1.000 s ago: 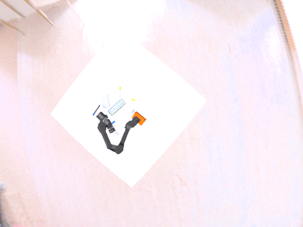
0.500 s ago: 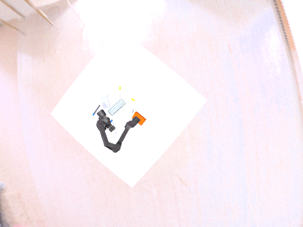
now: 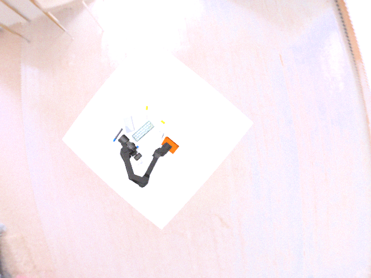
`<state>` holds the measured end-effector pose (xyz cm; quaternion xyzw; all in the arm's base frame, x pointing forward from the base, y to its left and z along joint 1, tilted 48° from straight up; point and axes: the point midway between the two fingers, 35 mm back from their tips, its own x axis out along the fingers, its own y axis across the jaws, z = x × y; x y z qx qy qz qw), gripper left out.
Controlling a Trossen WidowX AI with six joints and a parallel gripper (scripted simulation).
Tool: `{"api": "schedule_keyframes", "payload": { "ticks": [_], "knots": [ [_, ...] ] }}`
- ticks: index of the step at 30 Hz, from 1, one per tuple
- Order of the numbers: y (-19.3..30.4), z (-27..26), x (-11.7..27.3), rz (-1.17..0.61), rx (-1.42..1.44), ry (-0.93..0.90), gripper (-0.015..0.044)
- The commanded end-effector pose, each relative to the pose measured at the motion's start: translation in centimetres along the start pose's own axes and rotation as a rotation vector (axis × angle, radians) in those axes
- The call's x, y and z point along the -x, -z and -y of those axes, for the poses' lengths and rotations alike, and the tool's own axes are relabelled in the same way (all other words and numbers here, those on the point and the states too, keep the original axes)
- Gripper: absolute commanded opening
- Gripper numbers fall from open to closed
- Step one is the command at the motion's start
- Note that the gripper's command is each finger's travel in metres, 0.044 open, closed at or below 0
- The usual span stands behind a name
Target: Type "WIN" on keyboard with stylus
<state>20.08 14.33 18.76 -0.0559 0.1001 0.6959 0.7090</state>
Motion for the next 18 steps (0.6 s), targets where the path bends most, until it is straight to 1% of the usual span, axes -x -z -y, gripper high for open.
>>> {"api": "schedule_keyframes", "payload": {
  "ticks": [1,18],
  "knots": [
    [0.4,0.0,-0.6,-0.004,0.002,0.000,0.0000],
    [1.2,-0.1,-2.8,0.010,0.002,0.003,0.0000]
  ]
}}
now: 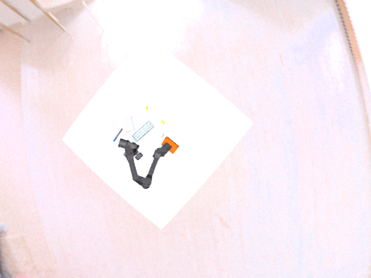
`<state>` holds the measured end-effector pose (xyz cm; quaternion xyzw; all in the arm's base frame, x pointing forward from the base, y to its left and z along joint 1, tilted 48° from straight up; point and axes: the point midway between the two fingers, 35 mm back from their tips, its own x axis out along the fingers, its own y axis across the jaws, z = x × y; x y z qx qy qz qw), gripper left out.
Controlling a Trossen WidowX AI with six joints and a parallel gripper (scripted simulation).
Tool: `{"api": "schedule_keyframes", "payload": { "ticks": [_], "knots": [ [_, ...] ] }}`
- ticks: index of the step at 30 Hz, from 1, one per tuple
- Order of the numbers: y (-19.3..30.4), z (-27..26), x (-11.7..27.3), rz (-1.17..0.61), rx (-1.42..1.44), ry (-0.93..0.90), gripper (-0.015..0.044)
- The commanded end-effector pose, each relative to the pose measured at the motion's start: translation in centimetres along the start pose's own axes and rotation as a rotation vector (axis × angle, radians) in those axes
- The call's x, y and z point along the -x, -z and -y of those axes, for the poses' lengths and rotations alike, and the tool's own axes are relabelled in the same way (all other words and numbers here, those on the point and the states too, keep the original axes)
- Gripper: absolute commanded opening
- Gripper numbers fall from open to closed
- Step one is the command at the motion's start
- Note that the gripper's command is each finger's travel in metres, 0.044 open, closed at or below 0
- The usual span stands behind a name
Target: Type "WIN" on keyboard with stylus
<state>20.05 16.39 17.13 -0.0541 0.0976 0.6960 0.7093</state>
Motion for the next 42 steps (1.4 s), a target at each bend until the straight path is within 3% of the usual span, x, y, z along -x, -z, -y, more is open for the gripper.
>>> {"api": "schedule_keyframes", "payload": {
  "ticks": [1,6,12,21,33,42],
  "knots": [
    [0.0,-0.2,-0.6,0.006,0.001,0.003,0.0000],
    [0.0,-0.2,-0.8,0.010,0.001,0.003,0.0000],
    [0.0,-0.2,-0.6,0.009,0.000,-0.001,0.0150],
    [0.1,-0.1,-0.2,0.001,0.000,0.000,0.0150],
    [-2.8,-0.2,4.4,0.006,0.000,0.002,0.0150],
    [-2.9,-0.2,4.5,0.007,0.000,0.002,0.0150]
  ]
}}
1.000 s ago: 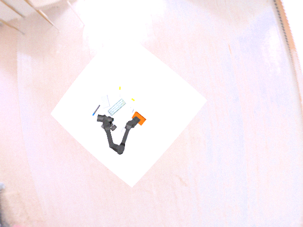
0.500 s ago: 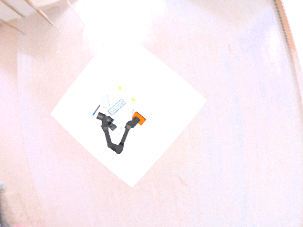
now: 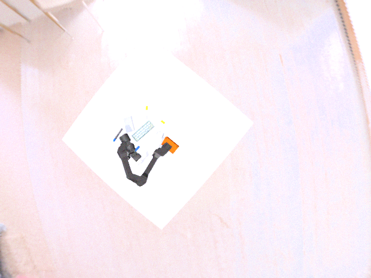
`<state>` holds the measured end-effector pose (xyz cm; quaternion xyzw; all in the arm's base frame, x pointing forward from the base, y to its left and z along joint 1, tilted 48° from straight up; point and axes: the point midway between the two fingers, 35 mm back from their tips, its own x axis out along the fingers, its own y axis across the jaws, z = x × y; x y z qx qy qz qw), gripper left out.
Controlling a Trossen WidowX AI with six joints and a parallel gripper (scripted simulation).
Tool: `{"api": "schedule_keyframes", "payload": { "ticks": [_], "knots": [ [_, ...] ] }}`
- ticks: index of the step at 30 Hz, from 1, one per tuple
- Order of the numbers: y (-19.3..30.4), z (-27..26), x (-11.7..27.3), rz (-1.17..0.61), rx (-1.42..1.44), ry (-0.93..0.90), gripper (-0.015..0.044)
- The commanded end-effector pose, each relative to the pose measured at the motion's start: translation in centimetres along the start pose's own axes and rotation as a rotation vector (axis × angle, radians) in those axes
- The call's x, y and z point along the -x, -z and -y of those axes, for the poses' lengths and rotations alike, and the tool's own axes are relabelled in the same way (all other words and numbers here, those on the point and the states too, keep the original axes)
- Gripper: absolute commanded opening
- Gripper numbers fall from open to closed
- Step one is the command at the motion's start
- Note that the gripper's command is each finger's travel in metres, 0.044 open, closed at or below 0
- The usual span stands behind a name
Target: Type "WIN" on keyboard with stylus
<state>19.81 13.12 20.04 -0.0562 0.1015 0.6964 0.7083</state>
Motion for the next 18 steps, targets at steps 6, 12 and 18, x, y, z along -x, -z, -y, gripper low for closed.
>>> {"api": "schedule_keyframes", "payload": {
  "ticks": [6,12,18],
  "knots": [
    [-0.4,-0.1,0.4,-0.007,-0.001,-0.007,0.0150],
    [1.5,-1.4,-0.4,-0.533,-0.045,-0.157,0.0150],
    [0.9,0.0,1.3,-1.013,-0.002,-0.001,0.0150]
  ]
}}
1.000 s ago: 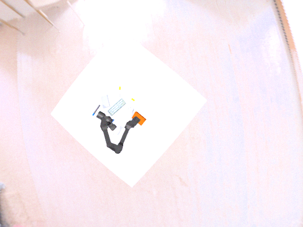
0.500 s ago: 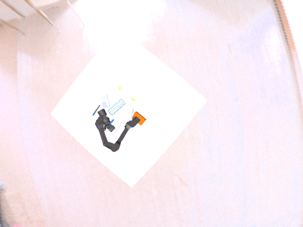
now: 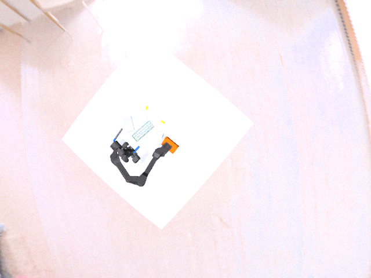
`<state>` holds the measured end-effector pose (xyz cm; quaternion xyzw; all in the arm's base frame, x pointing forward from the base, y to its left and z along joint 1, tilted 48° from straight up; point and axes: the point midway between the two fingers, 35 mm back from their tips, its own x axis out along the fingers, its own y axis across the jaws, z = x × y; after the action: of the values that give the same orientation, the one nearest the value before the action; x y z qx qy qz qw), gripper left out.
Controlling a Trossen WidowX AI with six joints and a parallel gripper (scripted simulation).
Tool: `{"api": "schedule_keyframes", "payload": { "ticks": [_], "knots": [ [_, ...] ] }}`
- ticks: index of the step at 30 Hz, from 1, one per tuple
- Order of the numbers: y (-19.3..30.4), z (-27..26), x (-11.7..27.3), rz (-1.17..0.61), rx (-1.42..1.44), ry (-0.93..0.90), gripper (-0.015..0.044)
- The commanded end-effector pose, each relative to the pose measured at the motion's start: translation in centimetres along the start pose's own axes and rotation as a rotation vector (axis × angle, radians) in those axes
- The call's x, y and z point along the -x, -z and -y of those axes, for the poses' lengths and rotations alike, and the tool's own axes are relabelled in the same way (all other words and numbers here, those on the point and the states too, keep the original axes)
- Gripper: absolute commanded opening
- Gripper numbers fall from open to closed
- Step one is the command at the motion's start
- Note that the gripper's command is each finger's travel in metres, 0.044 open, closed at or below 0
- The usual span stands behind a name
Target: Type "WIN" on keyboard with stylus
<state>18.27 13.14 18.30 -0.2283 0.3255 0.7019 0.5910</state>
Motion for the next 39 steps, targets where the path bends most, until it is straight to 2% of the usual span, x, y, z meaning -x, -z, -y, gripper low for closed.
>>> {"api": "schedule_keyframes", "payload": {
  "ticks": [1,39],
  "knots": [
    [0.2,1.1,2.2,-0.434,-0.035,0.176,0.0150],
    [-0.1,1.5,0.3,-0.432,-0.034,0.176,0.0150]
  ]
}}
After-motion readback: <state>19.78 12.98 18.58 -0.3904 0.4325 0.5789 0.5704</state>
